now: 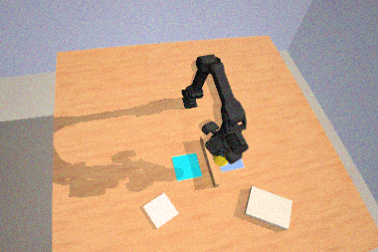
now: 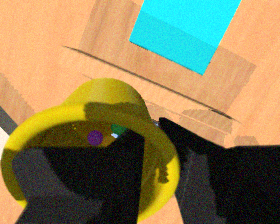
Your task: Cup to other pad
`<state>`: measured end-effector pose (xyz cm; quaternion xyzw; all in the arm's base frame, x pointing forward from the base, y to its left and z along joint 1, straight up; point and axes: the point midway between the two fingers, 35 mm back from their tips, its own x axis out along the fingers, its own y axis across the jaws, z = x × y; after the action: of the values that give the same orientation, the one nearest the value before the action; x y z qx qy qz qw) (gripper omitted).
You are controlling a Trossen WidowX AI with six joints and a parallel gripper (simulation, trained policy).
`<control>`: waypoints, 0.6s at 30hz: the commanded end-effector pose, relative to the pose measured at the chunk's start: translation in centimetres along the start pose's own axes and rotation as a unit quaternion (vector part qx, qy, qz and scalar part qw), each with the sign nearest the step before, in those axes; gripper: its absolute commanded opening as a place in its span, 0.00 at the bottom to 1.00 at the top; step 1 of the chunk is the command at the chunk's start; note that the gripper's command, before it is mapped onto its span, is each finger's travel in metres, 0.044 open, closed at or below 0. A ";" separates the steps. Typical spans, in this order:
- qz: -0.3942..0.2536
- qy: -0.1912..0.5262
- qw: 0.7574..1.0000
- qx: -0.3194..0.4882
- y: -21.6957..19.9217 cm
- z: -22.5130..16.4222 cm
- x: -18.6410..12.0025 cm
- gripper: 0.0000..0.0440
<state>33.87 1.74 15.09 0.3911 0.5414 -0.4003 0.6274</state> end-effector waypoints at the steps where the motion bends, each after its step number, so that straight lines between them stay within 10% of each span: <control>1: 0.013 -0.009 1.000 0.009 0.1 1.1 -0.4 0.01; 18: 0.033 -0.031 0.997 0.068 -1.4 6.8 1.3 0.00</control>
<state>35.39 -4.64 14.77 0.4381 0.4823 -0.4236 0.6293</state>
